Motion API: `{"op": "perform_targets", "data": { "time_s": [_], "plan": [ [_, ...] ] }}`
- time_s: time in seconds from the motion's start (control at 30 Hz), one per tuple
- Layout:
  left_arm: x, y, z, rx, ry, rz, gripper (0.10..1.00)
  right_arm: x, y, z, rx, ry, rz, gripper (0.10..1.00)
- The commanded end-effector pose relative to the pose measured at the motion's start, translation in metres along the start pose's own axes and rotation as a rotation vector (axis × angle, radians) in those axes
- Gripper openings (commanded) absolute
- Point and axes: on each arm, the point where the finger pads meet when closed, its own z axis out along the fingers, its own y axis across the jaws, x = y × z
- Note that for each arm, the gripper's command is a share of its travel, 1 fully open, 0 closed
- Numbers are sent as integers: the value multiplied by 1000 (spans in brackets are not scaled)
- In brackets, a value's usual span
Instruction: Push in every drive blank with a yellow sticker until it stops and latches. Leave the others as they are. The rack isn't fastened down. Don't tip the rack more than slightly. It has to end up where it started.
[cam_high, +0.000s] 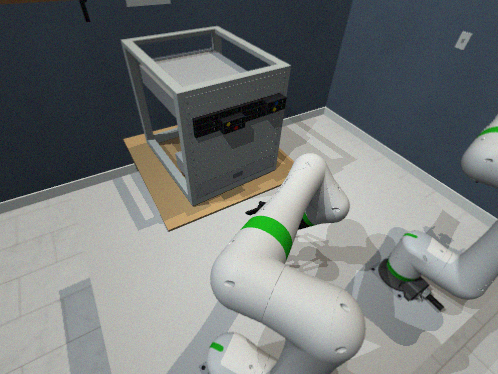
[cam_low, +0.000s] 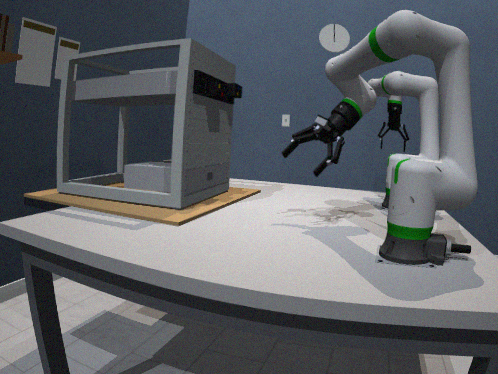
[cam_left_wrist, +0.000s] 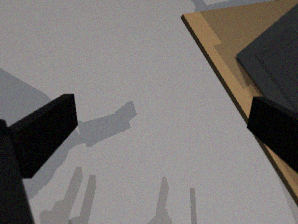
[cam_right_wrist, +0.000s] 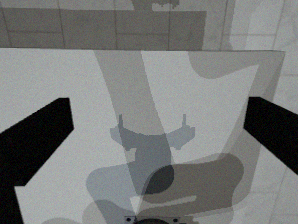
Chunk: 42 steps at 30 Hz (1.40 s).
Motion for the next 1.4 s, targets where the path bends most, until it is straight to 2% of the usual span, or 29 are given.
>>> {"op": "perform_targets", "data": {
  "time_s": [0.0,0.23,0.5,0.57,0.73,1.03,1.07,1.13,1.37],
  "plan": [
    [1,19,-1,-47,18,-42,1000,1,4,-2,-9,9,11,1000],
    [6,88,-20,-230,49,-193,1000,1,5,-3,-10,11,14,1000],
    [9,157,-52,-425,47,-349,1000,1,5,-3,-10,11,14,1000],
    [9,157,-52,-425,47,-349,1000,1,5,-3,-10,11,14,1000],
    [11,204,-84,-564,26,-457,1000,1,5,-3,-10,11,14,1000],
    [12,267,-143,-770,-35,-612,1000,1,5,-3,-10,11,14,1000],
    [12,273,-149,-790,-43,-627,1000,1,5,-3,-10,11,14,1000],
    [12,273,-149,-790,-43,-627,1000,1,5,-3,-10,11,14,1000],
    [13,303,-188,-902,-94,-709,1000,1,5,-3,-10,11,14,1000]
  ]
}}
